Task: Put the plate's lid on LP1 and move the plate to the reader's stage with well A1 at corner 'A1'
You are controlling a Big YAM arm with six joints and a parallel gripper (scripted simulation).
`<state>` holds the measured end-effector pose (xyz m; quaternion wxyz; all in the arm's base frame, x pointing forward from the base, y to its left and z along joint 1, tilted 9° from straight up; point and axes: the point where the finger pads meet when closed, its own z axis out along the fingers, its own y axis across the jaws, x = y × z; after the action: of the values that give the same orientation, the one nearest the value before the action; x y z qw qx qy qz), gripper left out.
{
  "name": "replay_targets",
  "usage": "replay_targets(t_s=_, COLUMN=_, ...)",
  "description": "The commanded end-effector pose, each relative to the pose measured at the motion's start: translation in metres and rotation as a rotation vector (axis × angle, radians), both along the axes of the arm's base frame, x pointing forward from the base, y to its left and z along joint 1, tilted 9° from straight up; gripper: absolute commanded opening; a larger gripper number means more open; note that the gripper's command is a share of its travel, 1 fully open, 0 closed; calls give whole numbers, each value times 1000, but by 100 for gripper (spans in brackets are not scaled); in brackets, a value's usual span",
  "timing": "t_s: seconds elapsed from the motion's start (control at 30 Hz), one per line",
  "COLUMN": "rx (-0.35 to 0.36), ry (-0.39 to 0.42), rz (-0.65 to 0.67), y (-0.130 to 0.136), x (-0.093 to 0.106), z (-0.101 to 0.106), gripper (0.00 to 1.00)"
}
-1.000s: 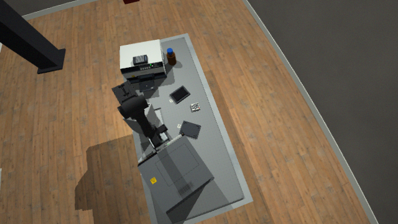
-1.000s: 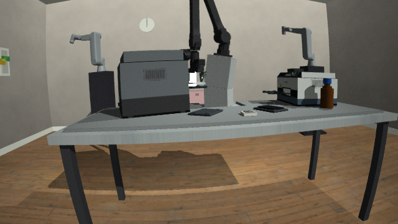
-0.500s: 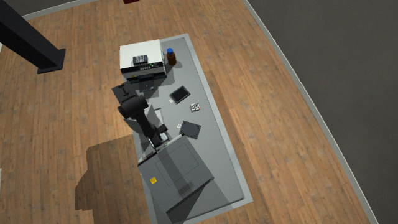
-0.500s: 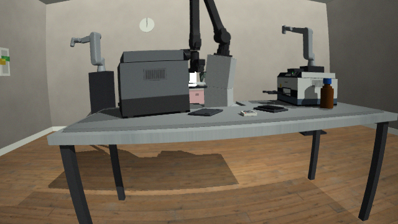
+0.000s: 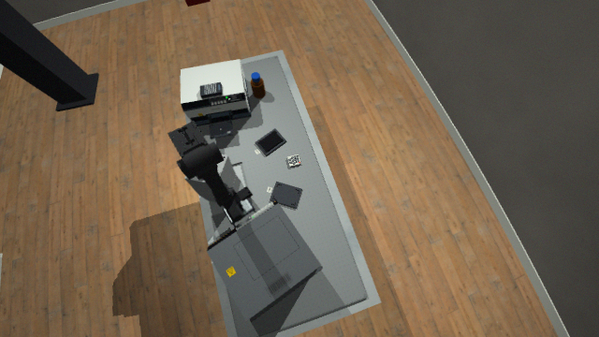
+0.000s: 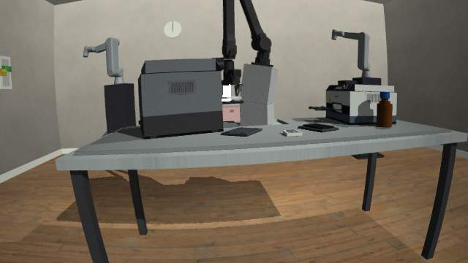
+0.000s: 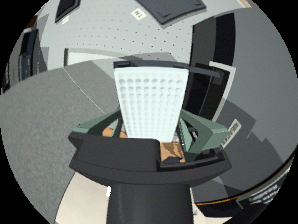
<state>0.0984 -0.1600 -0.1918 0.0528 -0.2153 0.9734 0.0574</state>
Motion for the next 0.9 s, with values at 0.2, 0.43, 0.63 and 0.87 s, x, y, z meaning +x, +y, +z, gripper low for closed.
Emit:
replay_targets(t_s=0.2, rx=-3, ry=-3, rz=-11, y=-1, x=-1, z=1, gripper=86)
replay_targets(t_s=0.43, rx=-6, ry=-4, rz=-11, y=-2, x=0, z=-1, gripper=86)
replay_targets(t_s=0.63, rx=-8, ry=-5, rz=-11, y=-4, x=0, z=-2, gripper=86)
replay_targets(t_s=0.87, rx=-7, ry=-5, rz=-11, y=-3, x=0, z=-3, gripper=86)
